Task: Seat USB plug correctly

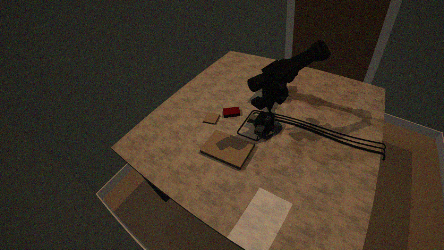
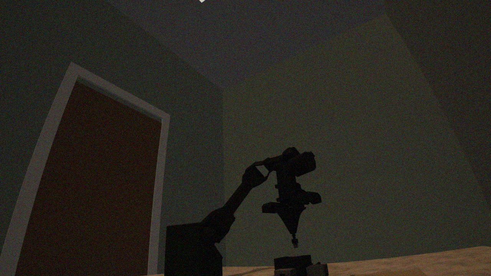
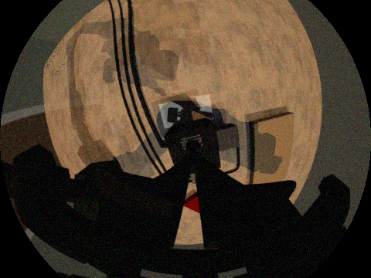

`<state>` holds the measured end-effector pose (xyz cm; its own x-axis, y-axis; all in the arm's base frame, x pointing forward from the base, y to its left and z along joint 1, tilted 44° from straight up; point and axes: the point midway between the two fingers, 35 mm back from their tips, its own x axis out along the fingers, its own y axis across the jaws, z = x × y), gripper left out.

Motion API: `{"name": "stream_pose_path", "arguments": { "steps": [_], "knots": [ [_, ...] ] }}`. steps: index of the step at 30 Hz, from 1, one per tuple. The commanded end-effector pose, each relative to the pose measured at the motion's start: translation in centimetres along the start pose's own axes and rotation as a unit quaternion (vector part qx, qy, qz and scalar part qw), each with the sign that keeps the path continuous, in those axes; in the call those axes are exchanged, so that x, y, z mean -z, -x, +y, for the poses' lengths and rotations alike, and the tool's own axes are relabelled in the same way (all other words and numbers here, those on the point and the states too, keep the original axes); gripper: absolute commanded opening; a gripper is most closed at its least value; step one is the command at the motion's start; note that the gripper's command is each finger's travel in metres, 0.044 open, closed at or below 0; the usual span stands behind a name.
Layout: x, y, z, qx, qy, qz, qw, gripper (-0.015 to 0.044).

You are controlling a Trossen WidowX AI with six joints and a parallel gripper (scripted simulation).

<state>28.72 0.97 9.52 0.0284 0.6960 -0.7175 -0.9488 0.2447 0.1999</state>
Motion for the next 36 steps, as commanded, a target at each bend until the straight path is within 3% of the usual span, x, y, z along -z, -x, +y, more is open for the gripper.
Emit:
{"name": "stream_pose_path", "arguments": {
  "steps": [1,13,36],
  "knots": [
    [0.02,-0.02,0.01,0.0,0.055,0.0,0.998,0.0],
    [0.02,-0.03,0.01,0.0,0.202,0.0,0.979,0.0],
    [0.05,-0.12,0.0,0.0,0.199,0.001,0.98,0.0]
  ]
}}
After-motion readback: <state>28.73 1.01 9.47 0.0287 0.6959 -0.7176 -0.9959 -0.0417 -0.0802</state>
